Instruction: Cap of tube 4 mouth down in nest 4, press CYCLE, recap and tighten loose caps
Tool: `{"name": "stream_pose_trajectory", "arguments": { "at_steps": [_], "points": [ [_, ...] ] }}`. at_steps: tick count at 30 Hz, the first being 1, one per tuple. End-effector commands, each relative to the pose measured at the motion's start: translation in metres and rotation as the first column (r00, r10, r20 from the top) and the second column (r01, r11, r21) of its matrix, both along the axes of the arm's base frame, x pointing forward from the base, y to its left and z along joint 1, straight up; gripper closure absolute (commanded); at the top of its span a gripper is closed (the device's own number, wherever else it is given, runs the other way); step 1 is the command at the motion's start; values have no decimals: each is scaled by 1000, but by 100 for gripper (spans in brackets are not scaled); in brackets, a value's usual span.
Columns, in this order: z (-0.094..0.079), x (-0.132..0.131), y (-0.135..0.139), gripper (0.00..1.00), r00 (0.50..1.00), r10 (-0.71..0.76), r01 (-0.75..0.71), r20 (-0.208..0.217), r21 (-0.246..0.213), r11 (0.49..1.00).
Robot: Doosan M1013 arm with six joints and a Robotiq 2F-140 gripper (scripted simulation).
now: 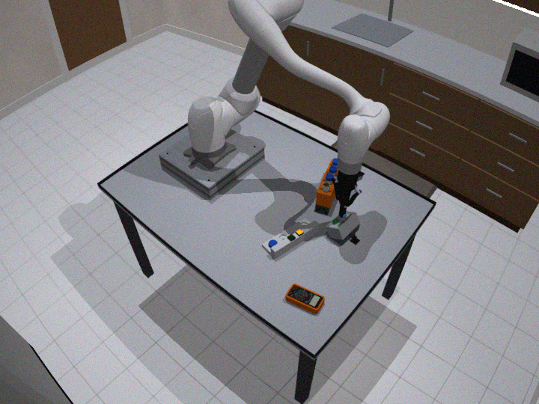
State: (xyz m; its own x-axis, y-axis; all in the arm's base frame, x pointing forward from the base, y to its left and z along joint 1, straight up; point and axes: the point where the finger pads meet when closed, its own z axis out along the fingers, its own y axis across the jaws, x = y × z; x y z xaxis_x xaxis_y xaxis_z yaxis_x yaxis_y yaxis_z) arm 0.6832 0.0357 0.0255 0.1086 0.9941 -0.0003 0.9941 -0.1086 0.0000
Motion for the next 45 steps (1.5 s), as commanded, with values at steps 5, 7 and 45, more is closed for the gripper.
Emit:
{"name": "stream_pose_trajectory", "arguments": {
  "at_steps": [5, 7, 45],
  "points": [
    [19, 0, 0, 90, 1000, 0, 0, 1, 0, 1000],
    [25, 0, 0, 90, 1000, 0, 0, 1, 0, 1000],
    [11, -92, -143, 0, 149, 989, -989, 0, -1, 149]
  ]
}}
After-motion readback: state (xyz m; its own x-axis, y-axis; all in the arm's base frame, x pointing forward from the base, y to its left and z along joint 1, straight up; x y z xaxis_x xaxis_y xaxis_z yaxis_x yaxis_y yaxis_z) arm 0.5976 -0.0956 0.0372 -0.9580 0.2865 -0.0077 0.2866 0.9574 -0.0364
